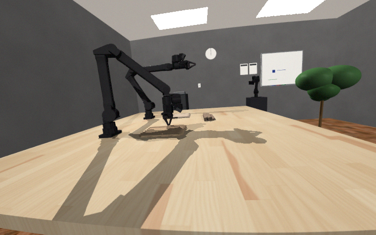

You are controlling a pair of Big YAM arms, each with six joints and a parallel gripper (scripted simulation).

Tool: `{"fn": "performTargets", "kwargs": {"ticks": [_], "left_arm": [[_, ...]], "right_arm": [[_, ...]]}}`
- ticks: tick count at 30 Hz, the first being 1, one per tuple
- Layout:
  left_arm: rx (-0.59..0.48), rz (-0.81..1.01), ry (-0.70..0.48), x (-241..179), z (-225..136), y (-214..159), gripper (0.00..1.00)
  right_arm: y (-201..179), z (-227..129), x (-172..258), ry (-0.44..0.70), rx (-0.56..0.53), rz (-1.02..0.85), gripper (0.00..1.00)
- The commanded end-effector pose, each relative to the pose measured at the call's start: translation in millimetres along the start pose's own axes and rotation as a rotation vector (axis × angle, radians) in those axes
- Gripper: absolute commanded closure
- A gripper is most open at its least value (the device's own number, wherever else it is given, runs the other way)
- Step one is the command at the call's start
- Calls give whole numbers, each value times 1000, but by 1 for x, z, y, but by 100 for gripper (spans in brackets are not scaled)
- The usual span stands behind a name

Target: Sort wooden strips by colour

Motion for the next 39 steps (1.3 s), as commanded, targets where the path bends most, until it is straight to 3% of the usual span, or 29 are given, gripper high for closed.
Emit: {"fn": "performTargets", "kwargs": {"ticks": [1, 13, 18, 39], "left_arm": [[-18, 11, -4, -4, 5, 17, 99], [-35, 11, -8, -6, 4, 27, 99], [-43, 11, -9, -7, 4, 32, 99], [-15, 11, -3, -2, 5, 9, 99]], "right_arm": [[12, 0, 2, 6, -38, -10, 99], [20, -21, -12, 10, -76, 2, 99], [5, -9, -19, 6, -53, 2, 99], [9, -16, -33, 5, -63, 2, 99]]}}
Point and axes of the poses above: on each arm, the point where the finger pads meet when closed, its own z axis out along the fingers, its own x axis across the jaws, y = z × x, the point moved 5 cm from there along -z, back along the fingers, and after that the axes turned 12 degrees about -z, right-handed, at the moved point
